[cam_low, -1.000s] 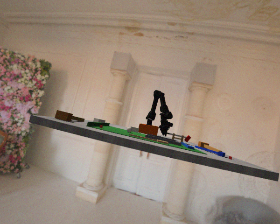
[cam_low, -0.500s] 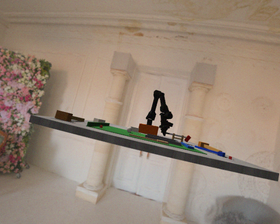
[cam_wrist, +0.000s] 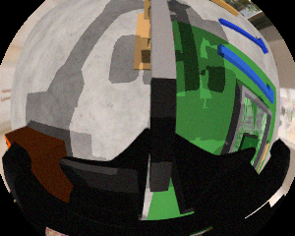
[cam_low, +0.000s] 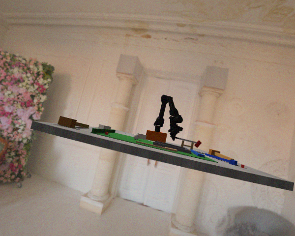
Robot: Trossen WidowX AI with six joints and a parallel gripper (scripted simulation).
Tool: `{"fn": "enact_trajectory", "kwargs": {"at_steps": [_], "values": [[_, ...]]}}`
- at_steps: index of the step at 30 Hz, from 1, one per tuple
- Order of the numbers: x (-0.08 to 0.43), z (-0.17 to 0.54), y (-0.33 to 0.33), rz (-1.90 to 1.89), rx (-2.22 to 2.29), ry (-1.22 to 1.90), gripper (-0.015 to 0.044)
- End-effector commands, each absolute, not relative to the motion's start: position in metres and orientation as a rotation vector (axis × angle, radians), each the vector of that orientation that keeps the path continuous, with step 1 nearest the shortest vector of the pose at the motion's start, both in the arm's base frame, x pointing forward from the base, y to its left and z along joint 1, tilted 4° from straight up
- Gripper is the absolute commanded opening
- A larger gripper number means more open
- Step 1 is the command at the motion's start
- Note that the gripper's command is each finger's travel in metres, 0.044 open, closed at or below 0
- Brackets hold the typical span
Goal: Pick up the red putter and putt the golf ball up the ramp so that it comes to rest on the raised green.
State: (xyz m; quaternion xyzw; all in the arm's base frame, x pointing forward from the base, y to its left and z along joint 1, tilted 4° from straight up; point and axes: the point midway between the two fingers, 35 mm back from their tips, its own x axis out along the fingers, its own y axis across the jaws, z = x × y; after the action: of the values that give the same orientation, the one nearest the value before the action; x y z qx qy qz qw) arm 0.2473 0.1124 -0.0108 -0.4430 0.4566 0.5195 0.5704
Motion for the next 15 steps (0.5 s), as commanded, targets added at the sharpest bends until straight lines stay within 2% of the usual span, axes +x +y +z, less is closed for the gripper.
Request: {"fn": "enact_trajectory", "kwargs": {"at_steps": [1, 8, 15], "values": [[0.251, 0.020, 0.117, 1.214, -1.035, 1.052, 0.0000], [0.244, 0.064, 0.118, 1.215, -1.034, 1.053, 0.0000], [0.248, 0.059, 0.114, 1.198, -1.031, 1.062, 0.0000]]}}
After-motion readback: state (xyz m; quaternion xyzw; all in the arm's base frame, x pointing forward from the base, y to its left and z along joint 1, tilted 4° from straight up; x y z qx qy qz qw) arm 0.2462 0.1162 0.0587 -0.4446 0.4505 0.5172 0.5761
